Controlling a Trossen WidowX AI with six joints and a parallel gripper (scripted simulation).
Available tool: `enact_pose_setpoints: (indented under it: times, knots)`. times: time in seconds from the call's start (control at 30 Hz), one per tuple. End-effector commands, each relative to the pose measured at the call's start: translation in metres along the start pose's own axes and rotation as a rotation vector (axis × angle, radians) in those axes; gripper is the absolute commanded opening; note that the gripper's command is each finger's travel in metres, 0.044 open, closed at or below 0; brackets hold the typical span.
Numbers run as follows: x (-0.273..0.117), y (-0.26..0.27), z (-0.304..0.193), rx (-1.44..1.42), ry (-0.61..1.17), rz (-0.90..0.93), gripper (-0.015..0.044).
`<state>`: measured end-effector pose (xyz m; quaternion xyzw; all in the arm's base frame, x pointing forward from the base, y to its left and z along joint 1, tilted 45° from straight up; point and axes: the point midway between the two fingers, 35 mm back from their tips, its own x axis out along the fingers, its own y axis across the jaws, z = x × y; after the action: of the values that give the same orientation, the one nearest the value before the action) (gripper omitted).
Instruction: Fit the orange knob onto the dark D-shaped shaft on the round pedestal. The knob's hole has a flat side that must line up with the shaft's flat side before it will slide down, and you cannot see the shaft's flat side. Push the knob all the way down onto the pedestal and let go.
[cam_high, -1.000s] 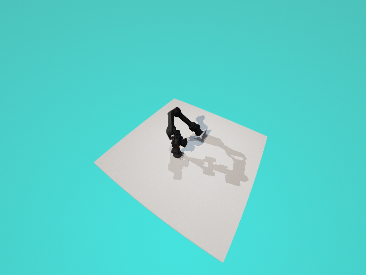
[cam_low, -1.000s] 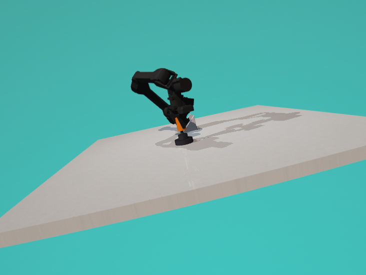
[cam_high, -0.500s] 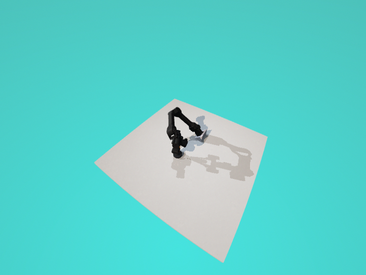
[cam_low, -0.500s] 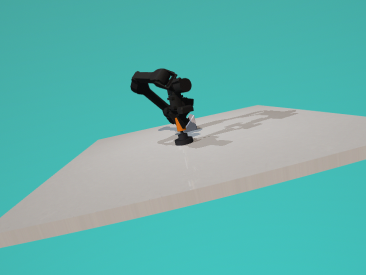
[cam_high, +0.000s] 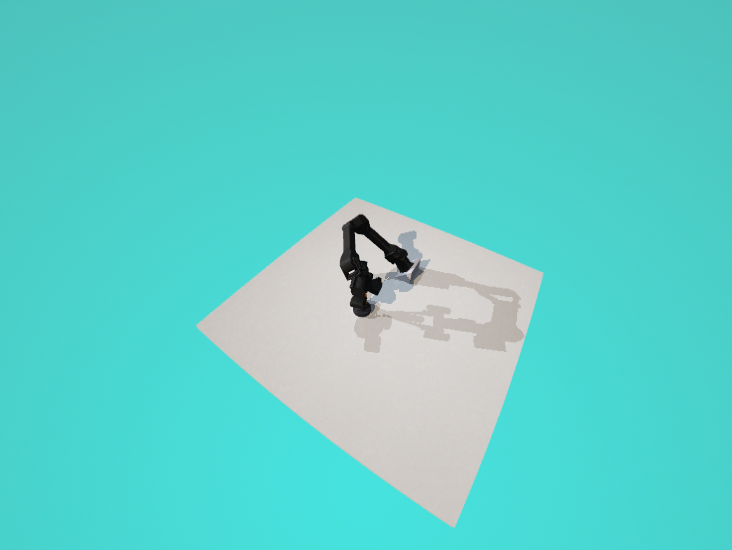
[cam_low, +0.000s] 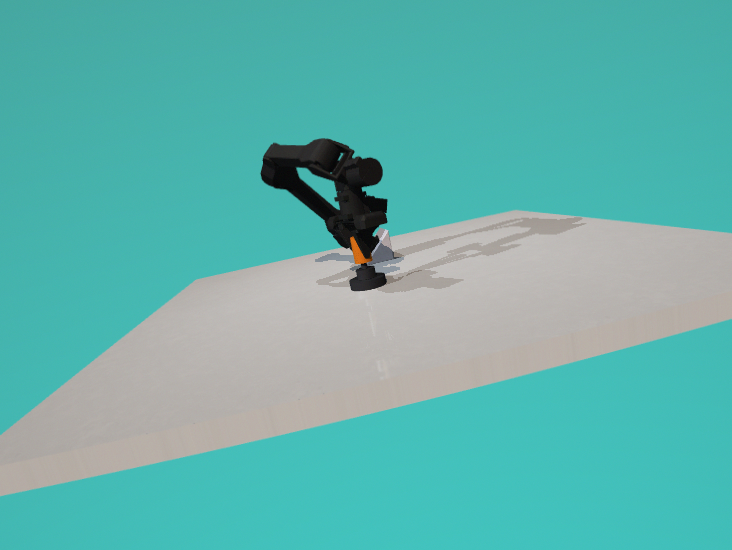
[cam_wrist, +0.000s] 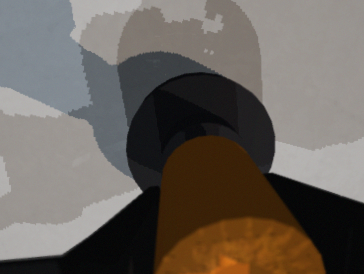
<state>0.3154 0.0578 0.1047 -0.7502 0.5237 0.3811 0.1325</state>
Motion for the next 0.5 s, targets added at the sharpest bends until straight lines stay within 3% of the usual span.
enact_pose_setpoints:
  times: [0.0, 0.47]
  knots:
    - [0.0003, 0.0001, -0.0007, -0.005, 0.004, -0.003, 0.0]
    - [0.0089, -0.0002, -0.002, 0.0, 0.005, -0.003, 0.0]
